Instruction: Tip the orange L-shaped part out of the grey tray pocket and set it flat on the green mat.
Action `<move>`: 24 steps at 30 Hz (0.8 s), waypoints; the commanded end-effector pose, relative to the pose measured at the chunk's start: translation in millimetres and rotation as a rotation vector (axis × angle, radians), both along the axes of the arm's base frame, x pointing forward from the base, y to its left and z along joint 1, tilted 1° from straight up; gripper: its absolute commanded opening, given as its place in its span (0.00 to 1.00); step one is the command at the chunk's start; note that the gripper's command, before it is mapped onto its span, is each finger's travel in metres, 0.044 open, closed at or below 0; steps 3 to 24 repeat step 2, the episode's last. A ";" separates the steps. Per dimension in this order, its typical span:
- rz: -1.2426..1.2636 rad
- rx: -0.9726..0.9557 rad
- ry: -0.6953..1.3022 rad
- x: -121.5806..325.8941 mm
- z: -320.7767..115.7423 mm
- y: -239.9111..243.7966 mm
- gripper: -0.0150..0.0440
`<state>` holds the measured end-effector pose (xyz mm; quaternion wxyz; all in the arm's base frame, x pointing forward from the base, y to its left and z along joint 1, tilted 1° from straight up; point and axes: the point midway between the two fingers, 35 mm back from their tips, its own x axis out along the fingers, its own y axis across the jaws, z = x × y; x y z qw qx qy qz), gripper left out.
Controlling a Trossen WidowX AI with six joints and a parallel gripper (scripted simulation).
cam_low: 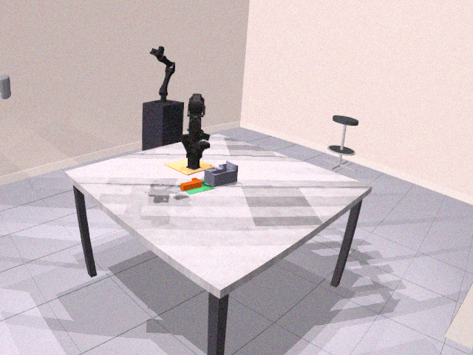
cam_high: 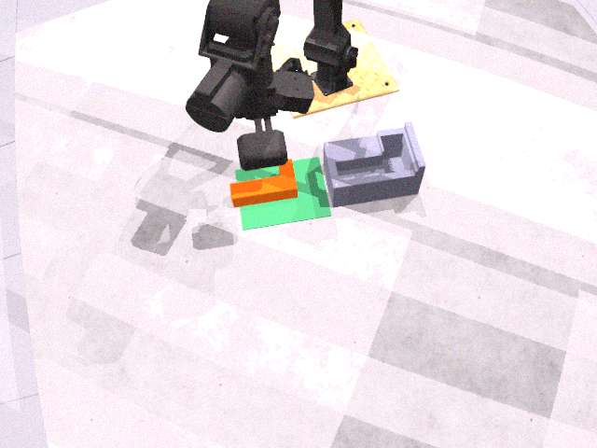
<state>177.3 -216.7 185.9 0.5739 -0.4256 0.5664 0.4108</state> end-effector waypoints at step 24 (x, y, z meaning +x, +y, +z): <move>0.000 -0.001 -0.001 0.2 -0.2 -0.2 0.93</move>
